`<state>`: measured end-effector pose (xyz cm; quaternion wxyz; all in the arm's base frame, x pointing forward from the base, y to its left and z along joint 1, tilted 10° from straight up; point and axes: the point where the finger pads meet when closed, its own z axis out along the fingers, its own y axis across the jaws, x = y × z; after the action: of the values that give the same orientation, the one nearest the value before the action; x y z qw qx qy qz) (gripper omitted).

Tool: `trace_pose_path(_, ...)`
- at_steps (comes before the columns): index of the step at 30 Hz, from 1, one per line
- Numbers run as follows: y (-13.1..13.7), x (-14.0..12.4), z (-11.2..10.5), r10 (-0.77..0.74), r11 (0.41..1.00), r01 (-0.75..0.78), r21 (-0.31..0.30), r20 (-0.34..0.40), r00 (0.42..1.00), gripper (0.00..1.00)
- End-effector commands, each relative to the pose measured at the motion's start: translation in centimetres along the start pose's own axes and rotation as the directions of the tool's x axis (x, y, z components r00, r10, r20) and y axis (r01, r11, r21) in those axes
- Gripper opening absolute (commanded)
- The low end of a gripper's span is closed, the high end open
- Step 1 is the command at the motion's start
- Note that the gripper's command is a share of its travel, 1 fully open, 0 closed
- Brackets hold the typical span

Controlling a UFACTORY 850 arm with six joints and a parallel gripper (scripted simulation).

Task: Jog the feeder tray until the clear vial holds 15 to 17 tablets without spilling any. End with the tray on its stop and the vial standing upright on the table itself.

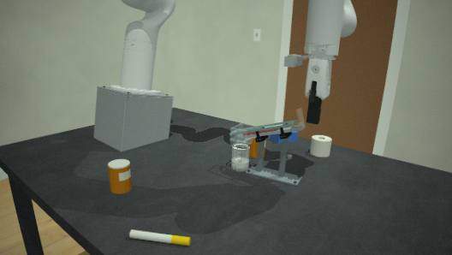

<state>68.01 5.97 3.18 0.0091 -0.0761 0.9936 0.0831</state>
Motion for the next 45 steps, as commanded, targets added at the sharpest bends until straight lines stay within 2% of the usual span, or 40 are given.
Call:
trace_pose_path(1,0.0,1.3,0.4,0.000,1.000,0.000,0.000,0.003,1.000,0.00)
trace_pose_path(7,0.0,2.5,0.8,0.000,1.000,0.000,0.000,0.003,1.000,0.00)
trace_pose_path(13,0.0,-0.7,-0.3,0.000,1.000,0.000,0.000,0.003,1.000,0.00)
trace_pose_path(45,0.0,-0.7,-0.3,0.000,1.000,0.000,0.000,0.003,1.000,0.00)
